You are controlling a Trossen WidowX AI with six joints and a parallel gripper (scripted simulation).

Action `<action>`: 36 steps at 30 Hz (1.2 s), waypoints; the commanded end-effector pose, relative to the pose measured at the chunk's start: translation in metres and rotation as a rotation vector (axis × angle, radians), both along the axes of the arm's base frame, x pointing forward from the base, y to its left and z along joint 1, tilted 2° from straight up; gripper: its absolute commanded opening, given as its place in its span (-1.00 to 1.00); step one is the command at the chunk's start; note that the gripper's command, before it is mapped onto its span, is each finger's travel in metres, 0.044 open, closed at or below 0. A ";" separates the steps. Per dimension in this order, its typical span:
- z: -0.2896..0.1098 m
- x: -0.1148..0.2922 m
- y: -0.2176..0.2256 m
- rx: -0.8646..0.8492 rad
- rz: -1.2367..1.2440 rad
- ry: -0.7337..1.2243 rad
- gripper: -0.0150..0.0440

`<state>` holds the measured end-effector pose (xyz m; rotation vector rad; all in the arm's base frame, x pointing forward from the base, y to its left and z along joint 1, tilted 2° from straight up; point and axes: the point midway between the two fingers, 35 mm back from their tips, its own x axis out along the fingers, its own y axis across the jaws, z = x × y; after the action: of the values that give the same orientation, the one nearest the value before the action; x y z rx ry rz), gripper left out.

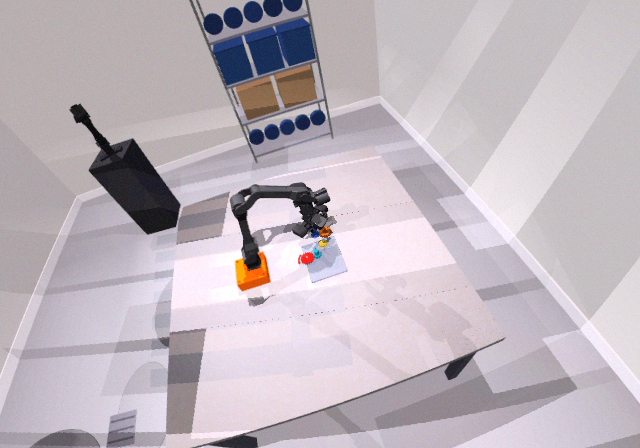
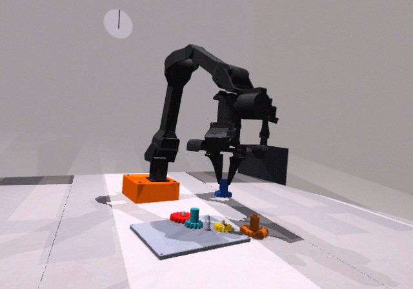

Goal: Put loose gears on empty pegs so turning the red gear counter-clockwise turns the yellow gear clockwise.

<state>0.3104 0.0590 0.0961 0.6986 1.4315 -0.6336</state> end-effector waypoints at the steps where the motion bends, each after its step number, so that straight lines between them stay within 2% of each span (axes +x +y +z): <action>1: -0.004 0.004 -0.008 0.002 0.004 0.001 -0.49; 18: -0.020 0.017 -0.045 0.002 0.023 0.002 -0.49; 36: -0.019 0.017 -0.045 0.002 0.023 0.002 -0.49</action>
<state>0.3275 0.0136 0.0773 0.6831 1.4371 -0.6189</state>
